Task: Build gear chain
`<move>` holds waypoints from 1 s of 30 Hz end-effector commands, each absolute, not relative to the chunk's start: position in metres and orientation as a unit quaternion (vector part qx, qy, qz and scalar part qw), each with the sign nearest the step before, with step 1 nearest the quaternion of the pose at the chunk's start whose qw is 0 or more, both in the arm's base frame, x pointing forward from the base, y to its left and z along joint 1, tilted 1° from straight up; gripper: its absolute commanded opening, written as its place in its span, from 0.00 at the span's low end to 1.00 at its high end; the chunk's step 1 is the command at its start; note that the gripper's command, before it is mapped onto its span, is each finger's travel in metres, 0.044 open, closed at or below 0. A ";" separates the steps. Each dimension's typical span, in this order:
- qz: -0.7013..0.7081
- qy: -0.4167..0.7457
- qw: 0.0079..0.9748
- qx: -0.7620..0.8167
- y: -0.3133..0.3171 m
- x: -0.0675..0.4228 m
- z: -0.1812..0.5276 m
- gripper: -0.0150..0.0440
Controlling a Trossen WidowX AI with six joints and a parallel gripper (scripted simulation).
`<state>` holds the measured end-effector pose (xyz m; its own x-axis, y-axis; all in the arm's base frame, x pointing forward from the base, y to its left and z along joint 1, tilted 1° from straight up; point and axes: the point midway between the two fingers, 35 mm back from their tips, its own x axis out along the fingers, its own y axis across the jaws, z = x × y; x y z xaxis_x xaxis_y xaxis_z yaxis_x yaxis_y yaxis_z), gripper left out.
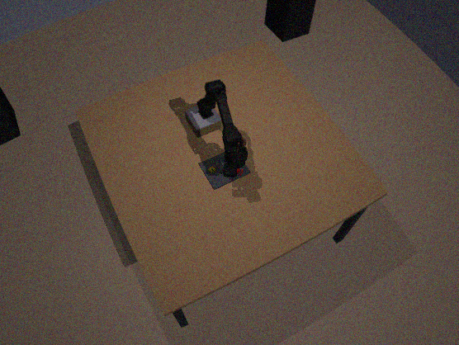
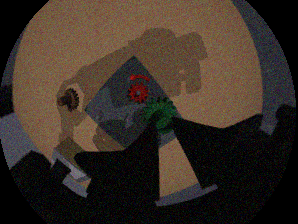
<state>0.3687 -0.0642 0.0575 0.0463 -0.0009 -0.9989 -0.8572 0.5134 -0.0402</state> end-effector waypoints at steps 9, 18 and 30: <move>0.335 0.607 0.632 -0.347 -0.064 0.369 0.037 0.25; 0.278 0.635 0.661 -0.288 -0.063 0.369 0.023 0.25; 0.259 0.643 0.670 -0.267 -0.064 0.369 0.019 0.25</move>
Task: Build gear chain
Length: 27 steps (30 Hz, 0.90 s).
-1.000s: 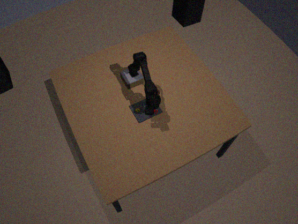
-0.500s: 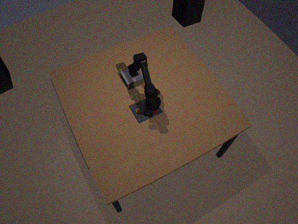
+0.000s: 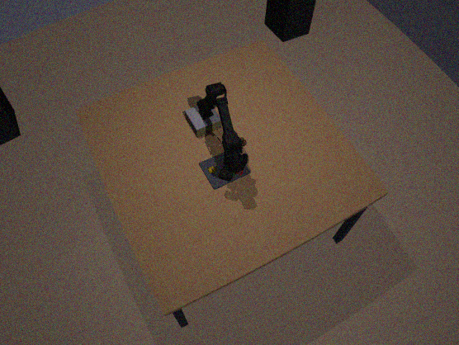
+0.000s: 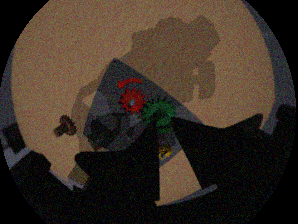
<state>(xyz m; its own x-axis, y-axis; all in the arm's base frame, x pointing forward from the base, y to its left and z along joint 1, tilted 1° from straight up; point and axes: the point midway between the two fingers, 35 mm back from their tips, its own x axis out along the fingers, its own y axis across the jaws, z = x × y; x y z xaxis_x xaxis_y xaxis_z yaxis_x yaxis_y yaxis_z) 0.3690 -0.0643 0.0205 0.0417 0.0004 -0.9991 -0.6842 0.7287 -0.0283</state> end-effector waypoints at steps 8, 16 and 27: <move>0.314 0.618 0.643 -0.325 -0.063 0.369 0.020 0.25; 0.359 0.593 0.618 -0.372 -0.064 0.369 0.018 0.25; 0.335 0.606 0.632 -0.347 -0.064 0.370 0.017 0.25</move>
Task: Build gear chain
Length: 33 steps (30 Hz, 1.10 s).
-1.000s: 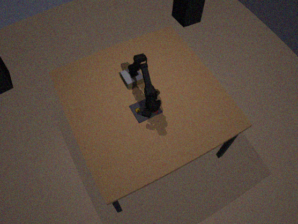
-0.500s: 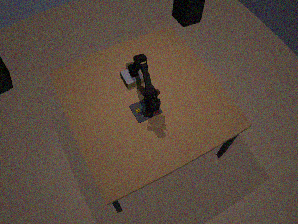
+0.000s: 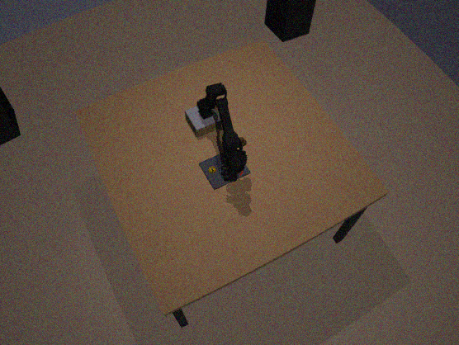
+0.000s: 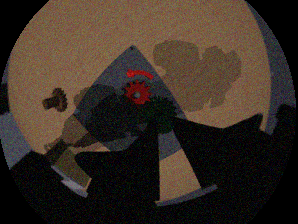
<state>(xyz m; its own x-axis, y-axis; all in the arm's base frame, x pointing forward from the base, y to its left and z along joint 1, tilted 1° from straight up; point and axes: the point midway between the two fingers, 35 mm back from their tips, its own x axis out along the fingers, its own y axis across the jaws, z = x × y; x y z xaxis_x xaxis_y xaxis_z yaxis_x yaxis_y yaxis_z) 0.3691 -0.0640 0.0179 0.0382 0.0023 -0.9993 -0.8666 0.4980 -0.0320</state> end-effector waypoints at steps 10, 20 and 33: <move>0.265 0.640 0.667 -0.274 -0.064 0.369 0.015 0.25; 0.248 0.647 0.674 -0.256 -0.064 0.370 0.014 0.25; 0.299 0.625 0.651 -0.309 -0.063 0.369 0.019 0.49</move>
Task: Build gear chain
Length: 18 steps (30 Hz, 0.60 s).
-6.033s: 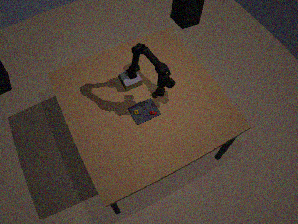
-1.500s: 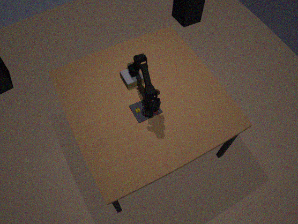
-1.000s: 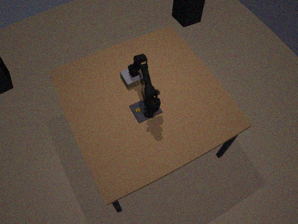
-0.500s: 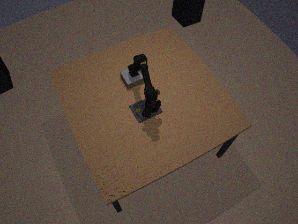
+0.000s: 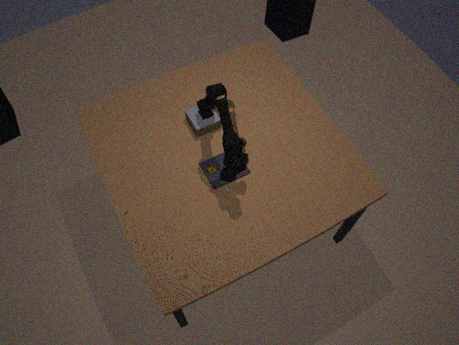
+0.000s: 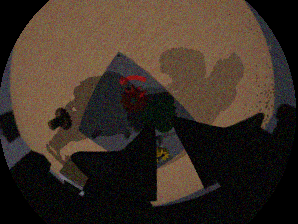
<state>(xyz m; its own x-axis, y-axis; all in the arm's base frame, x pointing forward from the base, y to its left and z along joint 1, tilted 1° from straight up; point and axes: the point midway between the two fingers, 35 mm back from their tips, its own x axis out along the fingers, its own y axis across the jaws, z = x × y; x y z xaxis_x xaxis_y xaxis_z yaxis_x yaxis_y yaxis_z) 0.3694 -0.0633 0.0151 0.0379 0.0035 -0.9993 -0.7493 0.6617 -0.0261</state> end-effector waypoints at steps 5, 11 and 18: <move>0.302 0.624 0.650 -0.312 -0.064 0.369 0.047 0.49; 0.303 0.623 0.649 -0.314 -0.064 0.368 0.063 0.49; 0.181 0.673 0.694 -0.181 -0.009 0.341 0.057 0.80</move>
